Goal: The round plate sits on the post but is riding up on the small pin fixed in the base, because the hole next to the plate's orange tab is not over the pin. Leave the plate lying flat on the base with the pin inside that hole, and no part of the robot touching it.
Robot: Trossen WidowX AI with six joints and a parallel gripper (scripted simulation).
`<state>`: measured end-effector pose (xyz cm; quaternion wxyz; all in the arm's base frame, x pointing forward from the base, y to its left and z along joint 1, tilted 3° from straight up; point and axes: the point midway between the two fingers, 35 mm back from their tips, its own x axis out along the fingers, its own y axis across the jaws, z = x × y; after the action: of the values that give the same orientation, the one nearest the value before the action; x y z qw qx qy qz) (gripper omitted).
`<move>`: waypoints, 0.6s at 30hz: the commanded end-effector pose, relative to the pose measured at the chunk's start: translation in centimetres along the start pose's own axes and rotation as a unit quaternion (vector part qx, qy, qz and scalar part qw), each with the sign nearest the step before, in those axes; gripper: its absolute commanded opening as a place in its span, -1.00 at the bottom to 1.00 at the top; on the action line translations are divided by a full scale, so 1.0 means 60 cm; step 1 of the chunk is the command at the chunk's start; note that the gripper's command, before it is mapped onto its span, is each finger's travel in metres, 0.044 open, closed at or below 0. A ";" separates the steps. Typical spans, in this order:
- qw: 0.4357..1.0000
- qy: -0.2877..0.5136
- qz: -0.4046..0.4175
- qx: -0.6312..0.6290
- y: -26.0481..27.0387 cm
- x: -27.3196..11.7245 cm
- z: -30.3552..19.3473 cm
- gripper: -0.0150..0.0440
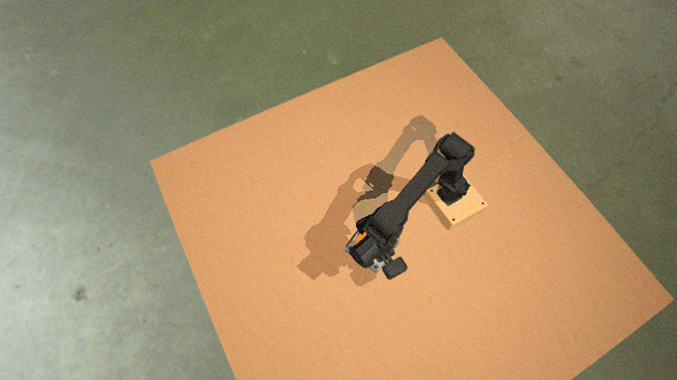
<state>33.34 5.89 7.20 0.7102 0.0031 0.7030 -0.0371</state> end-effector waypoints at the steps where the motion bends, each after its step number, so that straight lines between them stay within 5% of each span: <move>1: 1.000 0.005 0.003 -0.002 -0.002 0.018 -0.006 -0.49; 8: 1.000 0.005 0.003 -0.002 -0.001 0.076 -0.009 -0.49; 18: 1.000 0.005 0.003 -0.002 0.000 0.078 -0.019 -0.49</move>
<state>32.69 5.62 2.66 0.7074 0.0028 0.7059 -0.0369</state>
